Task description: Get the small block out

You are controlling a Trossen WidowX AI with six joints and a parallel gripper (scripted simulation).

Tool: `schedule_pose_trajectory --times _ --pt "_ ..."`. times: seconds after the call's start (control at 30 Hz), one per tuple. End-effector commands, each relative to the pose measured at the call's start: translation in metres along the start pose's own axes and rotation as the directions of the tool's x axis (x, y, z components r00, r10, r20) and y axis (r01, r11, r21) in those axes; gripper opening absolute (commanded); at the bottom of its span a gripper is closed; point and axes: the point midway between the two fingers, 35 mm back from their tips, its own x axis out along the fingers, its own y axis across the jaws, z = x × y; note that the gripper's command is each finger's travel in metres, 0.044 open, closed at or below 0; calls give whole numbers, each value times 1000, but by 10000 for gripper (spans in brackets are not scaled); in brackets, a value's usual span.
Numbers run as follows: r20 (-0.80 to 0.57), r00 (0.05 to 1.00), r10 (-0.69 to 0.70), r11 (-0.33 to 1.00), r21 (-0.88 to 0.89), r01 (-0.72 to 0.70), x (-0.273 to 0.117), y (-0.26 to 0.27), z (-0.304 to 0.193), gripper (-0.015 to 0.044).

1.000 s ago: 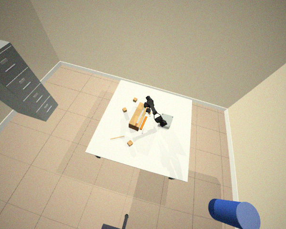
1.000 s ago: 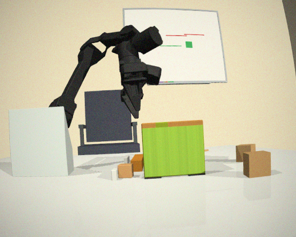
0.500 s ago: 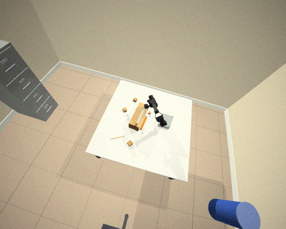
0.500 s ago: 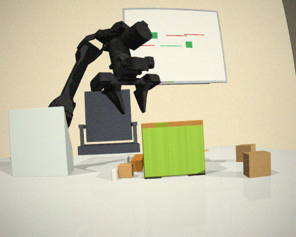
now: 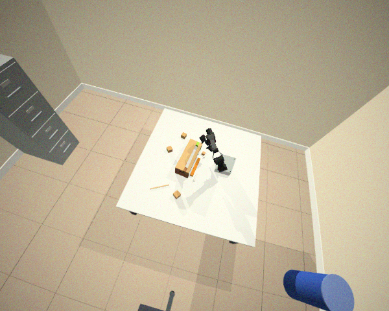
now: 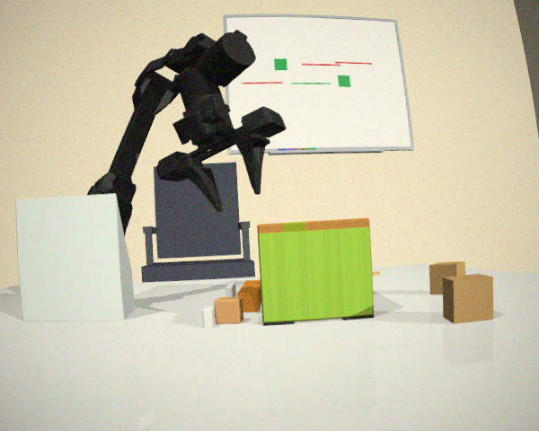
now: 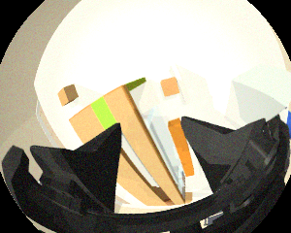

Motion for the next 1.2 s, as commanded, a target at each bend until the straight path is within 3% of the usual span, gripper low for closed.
schedule_pose_trajectory --times 0.0,0.17,0.7,0.9,1.17 --pt "-106 992 69 599 799 43 -1 -7 9 285" --pt "-125 988 87 353 932 86 -3 -8 11 285" --pt "-125 988 88 351 932 87 0 -8 11 285" --pt "-127 988 88 351 932 88 79 -30 16 285" --pt "-127 988 88 351 932 89 90 -35 16 285"
